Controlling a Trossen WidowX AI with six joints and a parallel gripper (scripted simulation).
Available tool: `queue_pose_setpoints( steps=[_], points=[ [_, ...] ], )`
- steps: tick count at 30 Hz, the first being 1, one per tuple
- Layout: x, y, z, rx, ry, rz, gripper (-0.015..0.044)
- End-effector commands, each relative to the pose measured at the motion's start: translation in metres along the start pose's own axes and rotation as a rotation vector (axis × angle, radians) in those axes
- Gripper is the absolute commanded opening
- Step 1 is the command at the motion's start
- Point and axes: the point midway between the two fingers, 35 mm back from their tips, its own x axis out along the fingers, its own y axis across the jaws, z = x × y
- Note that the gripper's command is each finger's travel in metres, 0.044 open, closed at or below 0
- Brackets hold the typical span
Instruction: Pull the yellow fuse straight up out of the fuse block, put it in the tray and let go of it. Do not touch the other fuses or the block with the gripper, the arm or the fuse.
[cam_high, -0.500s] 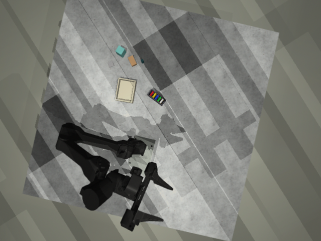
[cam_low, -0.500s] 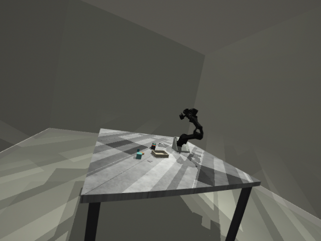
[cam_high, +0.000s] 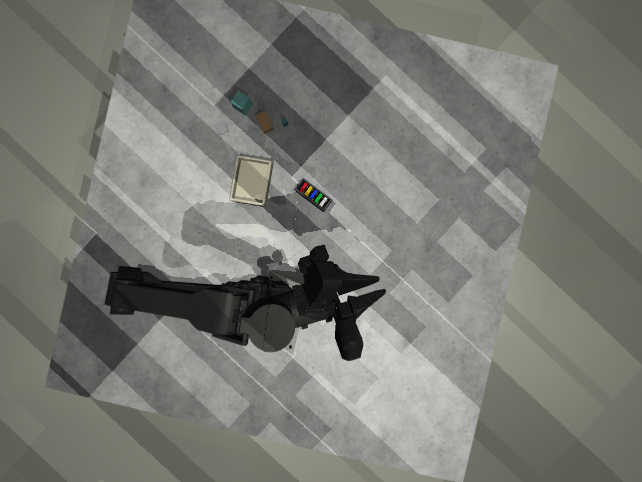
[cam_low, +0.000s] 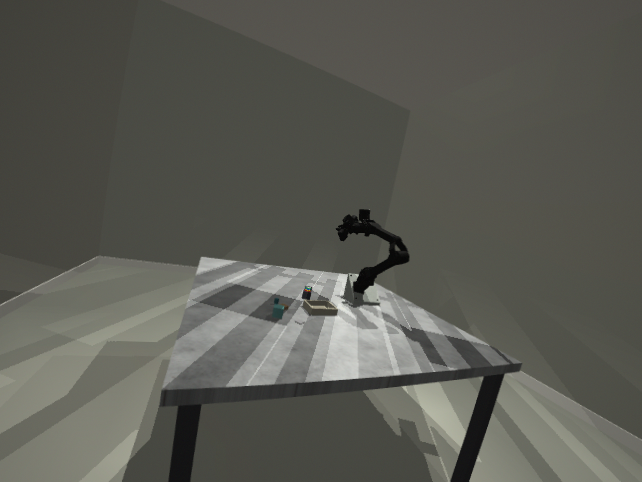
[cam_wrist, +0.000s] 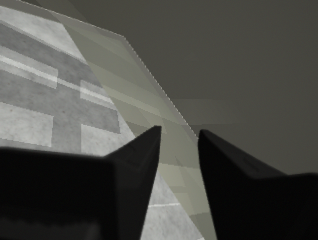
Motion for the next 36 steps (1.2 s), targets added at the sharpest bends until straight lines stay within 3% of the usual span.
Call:
queue_pose_setpoints(
  steps=[1, 10, 20, 36],
  points=[
    [0.029, 0.069, 0.015, 0.016, 0.084, 0.256, 0.0063],
    [0.044, 0.223, 0.007, 0.033, 0.430, 0.692, 0.0063],
    [-0.001, 0.367, -0.046, 0.009, 1.010, 0.918, 0.0063],
    [-0.004, 0.376, -0.056, 0.006, 1.050, 0.920, 0.0063]
  ],
)
